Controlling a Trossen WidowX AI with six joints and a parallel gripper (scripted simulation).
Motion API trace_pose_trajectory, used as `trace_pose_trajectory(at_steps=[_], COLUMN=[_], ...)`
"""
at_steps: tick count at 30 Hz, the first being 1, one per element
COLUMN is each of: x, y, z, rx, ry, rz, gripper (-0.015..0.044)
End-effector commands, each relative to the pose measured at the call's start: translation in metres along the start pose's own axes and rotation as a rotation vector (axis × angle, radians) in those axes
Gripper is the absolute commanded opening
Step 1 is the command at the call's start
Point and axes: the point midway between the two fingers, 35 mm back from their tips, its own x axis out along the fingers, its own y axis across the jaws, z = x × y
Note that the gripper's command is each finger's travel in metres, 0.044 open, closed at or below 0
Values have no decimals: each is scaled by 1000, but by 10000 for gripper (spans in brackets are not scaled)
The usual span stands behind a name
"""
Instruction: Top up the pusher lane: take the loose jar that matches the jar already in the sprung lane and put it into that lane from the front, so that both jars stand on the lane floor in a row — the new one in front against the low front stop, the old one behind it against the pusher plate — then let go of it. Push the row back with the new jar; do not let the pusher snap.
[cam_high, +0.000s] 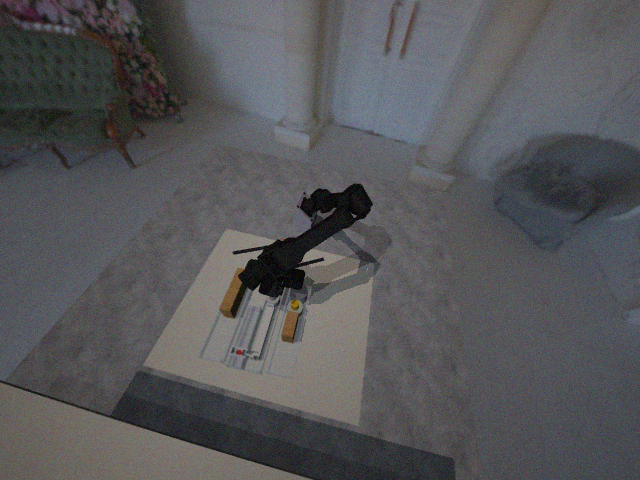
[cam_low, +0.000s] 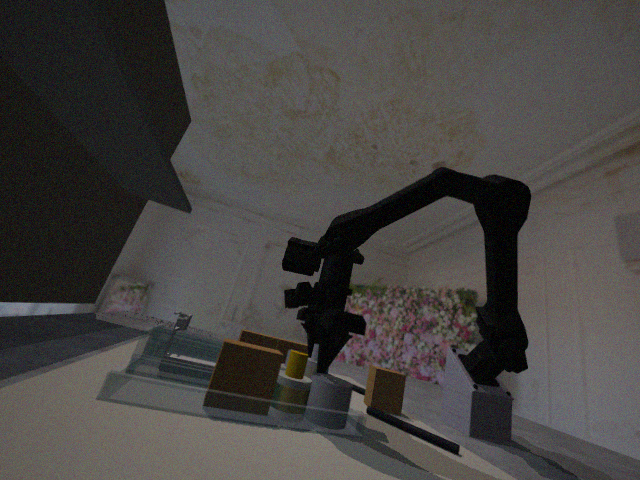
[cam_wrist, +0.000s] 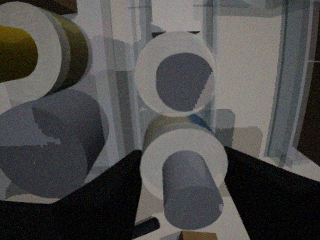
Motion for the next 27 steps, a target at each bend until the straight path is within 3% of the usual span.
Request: trace_pose_trajectory(at_steps=[1, 27], x=[0, 8], y=[1, 1], z=[5, 4], rx=[-9, -9], ry=[-17, -17], rz=[4, 4], gripper=[0, 0])
